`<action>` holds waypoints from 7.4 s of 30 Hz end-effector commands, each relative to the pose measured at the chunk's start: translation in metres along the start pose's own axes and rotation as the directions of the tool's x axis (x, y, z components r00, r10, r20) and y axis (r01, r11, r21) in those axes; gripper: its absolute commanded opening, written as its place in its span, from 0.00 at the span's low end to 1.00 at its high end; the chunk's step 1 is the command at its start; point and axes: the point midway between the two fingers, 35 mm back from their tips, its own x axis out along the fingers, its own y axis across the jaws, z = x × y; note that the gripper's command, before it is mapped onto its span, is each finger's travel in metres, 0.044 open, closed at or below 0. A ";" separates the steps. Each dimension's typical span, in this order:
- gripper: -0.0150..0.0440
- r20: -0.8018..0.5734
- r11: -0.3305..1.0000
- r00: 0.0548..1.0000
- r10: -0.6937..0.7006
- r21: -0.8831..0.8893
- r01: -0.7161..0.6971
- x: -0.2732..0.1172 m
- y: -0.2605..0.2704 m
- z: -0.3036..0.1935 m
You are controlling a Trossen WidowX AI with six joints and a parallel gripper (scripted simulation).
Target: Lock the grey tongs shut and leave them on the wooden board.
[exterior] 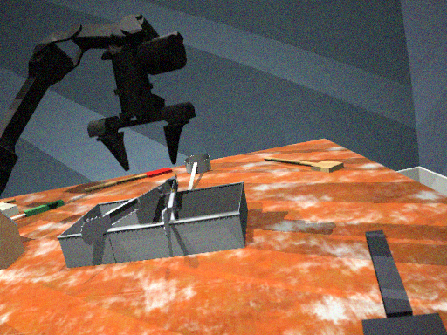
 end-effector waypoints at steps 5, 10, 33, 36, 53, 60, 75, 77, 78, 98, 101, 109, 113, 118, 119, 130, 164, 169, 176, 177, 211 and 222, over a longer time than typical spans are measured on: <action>1.00 0.015 0.999 1.000 0.008 -0.038 -0.008 0.001 -0.002 -0.001; 1.00 0.015 0.999 1.000 0.008 -0.039 -0.007 0.003 -0.003 0.000; 1.00 0.013 0.999 1.000 0.006 -0.038 -0.006 0.040 -0.007 0.000; 1.00 0.013 0.999 1.000 0.006 -0.038 -0.006 0.045 -0.007 0.000; 1.00 0.015 0.999 1.000 0.007 -0.039 -0.006 0.073 -0.006 0.001; 1.00 0.016 0.999 1.000 0.007 -0.039 -0.006 0.084 -0.004 0.001; 0.96 0.015 0.999 1.000 0.001 -0.053 0.000 0.097 -0.004 0.003; 0.93 0.015 0.999 1.000 0.001 -0.053 0.000 0.097 -0.004 0.003; 0.92 0.015 0.999 1.000 0.001 -0.053 0.000 0.097 -0.004 0.003; 0.70 0.015 0.999 1.000 0.001 -0.053 0.000 0.097 -0.004 0.003; 0.66 0.015 0.999 1.000 0.001 -0.053 0.000 0.097 -0.004 0.003; 0.57 0.015 0.999 1.000 0.001 -0.053 0.000 0.097 -0.004 0.003; 0.53 0.015 0.999 1.000 0.001 -0.053 0.000 0.097 -0.004 0.003; 0.47 0.015 0.999 1.000 0.001 -0.053 0.000 0.097 -0.004 0.003; 0.46 0.015 0.999 1.000 0.001 -0.053 0.000 0.097 -0.004 0.003; 0.33 0.015 0.999 1.000 0.001 -0.053 0.000 0.097 -0.004 0.003; 0.00 0.014 0.999 1.000 0.008 -0.038 -0.008 -0.030 -0.006 0.000; 0.00 0.018 1.000 1.000 0.013 -0.026 -0.013 -0.027 -0.005 -0.001; 0.00 0.001 0.999 1.000 0.002 0.052 -0.002 -0.033 -0.010 -0.036; 0.00 -0.004 0.997 1.000 0.001 0.073 -0.001 -0.034 -0.010 -0.045; 0.00 -0.015 0.786 1.000 0.005 0.618 0.005 -0.036 0.080 -0.331; 0.00 -0.021 0.740 1.000 0.003 0.673 0.012 -0.039 0.106 -0.355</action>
